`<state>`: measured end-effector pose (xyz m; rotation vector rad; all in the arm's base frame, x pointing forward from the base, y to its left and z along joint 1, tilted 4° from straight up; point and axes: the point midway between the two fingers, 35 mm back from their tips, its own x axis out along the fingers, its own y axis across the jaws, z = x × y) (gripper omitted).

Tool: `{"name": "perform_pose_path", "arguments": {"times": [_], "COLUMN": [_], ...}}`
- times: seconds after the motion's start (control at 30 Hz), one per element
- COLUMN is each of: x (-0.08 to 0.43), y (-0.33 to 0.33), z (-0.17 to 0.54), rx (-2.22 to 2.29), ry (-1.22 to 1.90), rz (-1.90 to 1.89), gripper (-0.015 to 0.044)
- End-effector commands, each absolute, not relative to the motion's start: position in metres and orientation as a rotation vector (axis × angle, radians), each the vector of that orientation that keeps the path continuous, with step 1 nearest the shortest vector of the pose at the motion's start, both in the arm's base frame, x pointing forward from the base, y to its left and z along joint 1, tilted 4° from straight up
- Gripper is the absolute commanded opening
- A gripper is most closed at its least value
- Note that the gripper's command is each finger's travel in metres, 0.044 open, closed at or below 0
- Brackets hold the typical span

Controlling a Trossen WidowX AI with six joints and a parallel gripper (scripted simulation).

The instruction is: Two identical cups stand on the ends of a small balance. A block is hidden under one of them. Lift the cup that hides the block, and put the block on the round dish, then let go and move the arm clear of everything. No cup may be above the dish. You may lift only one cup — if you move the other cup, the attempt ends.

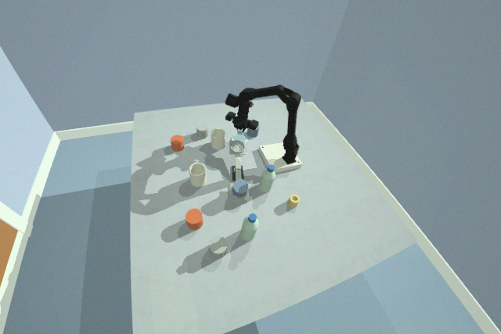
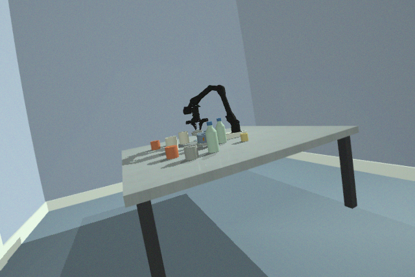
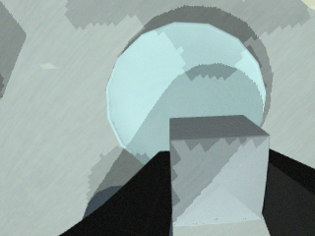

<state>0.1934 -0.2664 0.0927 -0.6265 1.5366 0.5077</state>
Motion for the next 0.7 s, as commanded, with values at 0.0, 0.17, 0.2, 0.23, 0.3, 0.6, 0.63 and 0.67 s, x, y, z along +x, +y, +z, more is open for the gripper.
{"name": "perform_pose_path", "arguments": {"times": [0.0, 0.17, 0.2, 0.23, 0.3, 0.6, 0.63, 0.67], "x": [0.191, 0.19, 0.19, 0.19, 0.19, 0.19, 0.19, 0.19], "y": [-0.267, -0.269, -0.269, -0.269, -0.269, -0.269, -0.269, -0.269], "z": [0.078, 0.057, 0.054, 0.052, 0.051, 0.044, 0.043, 0.041], "rx": [-0.62, -0.62, -0.62, -0.62, -0.62, -0.62, -0.62, -0.62], "ry": [1.542, 1.542, 1.542, 1.543, 1.543, 1.543, 1.543, 1.543], "rz": [0.521, 0.521, 0.521, 0.521, 0.521, 0.521, 0.521, 0.521], "gripper": [0.0, 0.0, 0.0, 0.0, 0.0, 0.0, 0.0, 0.0]}}
